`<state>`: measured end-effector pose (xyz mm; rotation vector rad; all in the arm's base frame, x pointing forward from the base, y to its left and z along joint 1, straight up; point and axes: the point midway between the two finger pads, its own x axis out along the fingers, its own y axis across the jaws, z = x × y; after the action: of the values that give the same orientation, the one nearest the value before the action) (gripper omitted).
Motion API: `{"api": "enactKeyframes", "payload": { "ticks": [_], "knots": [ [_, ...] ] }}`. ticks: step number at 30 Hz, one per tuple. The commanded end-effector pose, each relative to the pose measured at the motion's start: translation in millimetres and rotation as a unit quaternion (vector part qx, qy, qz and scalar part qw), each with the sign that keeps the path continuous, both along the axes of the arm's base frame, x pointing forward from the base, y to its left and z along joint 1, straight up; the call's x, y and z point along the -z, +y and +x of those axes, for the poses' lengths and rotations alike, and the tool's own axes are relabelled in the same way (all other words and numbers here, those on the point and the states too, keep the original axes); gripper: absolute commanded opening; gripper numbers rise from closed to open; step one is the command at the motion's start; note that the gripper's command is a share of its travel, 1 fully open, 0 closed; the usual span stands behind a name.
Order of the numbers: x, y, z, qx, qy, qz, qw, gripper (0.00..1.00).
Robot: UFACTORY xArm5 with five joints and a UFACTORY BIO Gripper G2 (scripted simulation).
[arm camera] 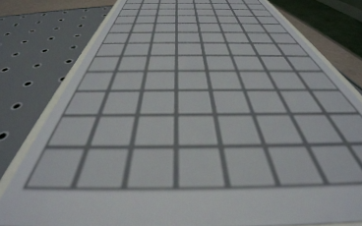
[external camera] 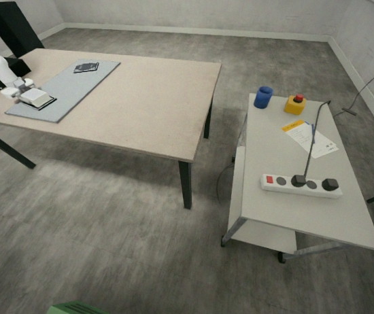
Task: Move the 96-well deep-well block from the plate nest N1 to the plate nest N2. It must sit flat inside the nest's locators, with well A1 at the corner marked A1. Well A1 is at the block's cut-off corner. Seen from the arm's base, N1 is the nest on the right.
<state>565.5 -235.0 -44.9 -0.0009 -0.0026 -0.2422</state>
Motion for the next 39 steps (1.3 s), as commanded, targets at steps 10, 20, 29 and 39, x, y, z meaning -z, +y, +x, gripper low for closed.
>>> {"api": "enactKeyframes", "payload": {
  "ticks": [10, 20, 29, 39],
  "knots": [
    [-1.7, -0.5, 1.1, 0.0, -0.001, -0.002, 1.0, 0.0],
    [-1.7, -0.5, 1.1, 0.0, -0.001, -0.002, 1.0, 0.0],
    [-3.7, -0.5, 1.1, 0.0, -0.001, -0.002, 1.0, 0.0],
    [-9.0, -0.5, 1.1, 0.0, -0.001, -0.002, 1.0, 0.0]
  ]
}}
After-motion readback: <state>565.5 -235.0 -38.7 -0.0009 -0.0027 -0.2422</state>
